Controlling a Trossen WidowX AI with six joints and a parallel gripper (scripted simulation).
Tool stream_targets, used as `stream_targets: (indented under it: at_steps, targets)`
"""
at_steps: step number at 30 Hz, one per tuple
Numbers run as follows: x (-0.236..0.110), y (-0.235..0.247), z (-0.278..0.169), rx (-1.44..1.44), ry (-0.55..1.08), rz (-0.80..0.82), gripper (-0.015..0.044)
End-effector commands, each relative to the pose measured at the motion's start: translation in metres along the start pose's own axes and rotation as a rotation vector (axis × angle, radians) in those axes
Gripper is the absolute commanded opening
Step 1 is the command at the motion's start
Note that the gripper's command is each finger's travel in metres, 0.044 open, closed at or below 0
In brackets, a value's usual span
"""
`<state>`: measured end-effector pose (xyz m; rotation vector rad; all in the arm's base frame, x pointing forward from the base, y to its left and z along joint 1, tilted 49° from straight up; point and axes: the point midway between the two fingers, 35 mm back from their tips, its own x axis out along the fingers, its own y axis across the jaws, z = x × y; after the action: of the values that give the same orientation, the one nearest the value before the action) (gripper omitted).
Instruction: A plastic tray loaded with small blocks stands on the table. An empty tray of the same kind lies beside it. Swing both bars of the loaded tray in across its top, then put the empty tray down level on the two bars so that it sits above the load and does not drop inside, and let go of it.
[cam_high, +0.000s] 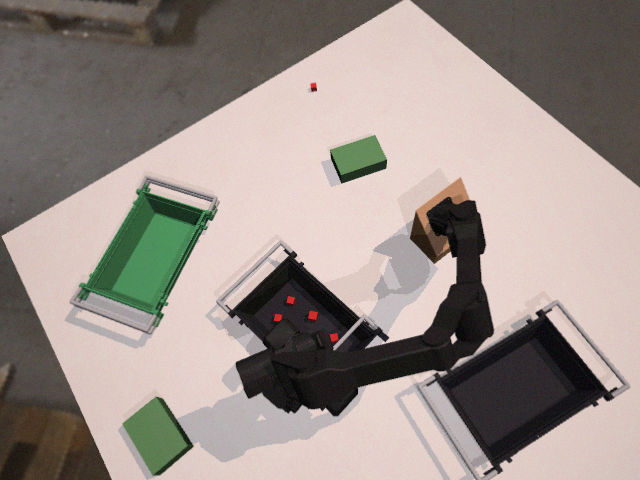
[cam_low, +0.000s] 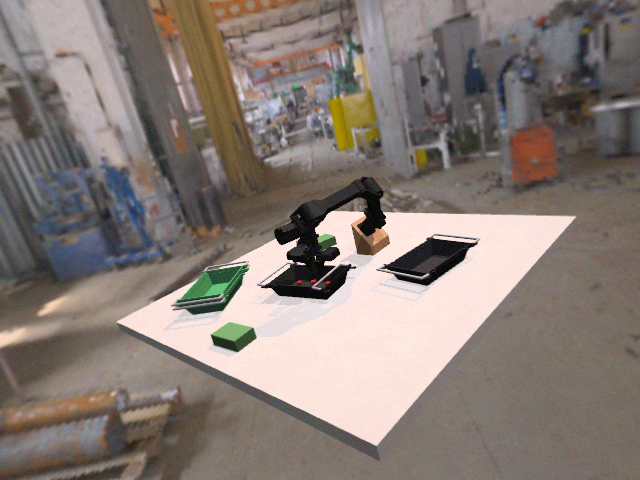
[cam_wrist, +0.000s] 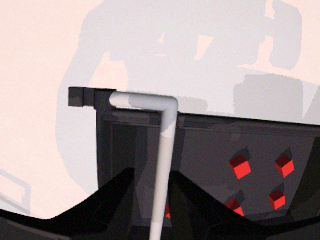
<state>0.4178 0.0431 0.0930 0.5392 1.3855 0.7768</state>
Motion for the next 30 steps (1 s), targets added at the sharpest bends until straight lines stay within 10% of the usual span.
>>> stream_targets:
  at_steps: [1, 15, 30]
  targets:
    - [0.001, 0.000, 0.000, 0.005, 0.001, 0.000, 0.0085]
    - [-0.011, -0.025, 0.001, -0.006, 0.001, -0.007, 0.0085]
    - [-0.015, -0.233, -0.045, 0.013, -0.005, -0.022, 0.0085]
